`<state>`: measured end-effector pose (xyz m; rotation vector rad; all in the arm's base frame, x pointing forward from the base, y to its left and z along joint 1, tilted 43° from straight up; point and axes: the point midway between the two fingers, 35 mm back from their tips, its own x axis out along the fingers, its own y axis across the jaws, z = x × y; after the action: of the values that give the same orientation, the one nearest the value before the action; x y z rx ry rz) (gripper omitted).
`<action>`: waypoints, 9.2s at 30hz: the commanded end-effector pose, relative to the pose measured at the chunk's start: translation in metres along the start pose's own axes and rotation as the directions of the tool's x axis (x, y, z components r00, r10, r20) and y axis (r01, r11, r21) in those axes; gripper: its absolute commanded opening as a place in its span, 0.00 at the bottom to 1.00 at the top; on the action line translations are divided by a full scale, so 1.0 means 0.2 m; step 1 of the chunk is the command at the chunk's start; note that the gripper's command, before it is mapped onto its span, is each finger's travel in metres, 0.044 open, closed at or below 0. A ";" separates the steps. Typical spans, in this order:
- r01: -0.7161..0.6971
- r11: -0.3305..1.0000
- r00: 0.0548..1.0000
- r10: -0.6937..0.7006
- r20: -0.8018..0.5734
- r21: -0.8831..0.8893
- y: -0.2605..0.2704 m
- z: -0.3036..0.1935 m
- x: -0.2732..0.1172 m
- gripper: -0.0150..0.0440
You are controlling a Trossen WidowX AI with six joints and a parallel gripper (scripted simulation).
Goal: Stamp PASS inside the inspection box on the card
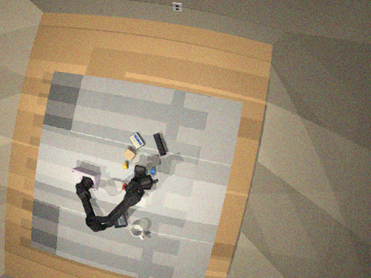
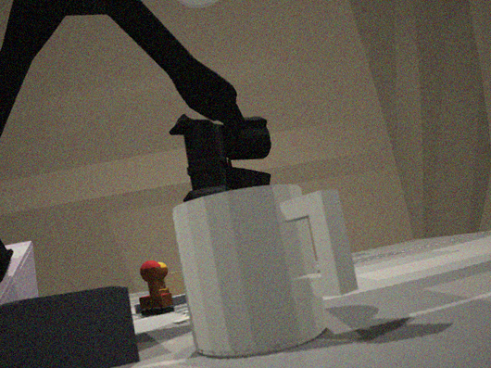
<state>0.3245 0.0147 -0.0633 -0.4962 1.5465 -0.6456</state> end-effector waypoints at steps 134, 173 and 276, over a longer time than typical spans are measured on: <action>0.006 1.000 1.000 -0.006 0.000 0.000 0.00 0.00 -0.10 0.25; 0.001 0.850 1.000 -0.002 0.003 0.526 -0.36 0.04 -0.27 0.25; 0.011 0.447 1.000 -0.014 -0.005 0.894 -0.73 0.02 0.01 0.25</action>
<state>0.3195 -0.0932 0.0335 0.3413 0.9611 -1.3614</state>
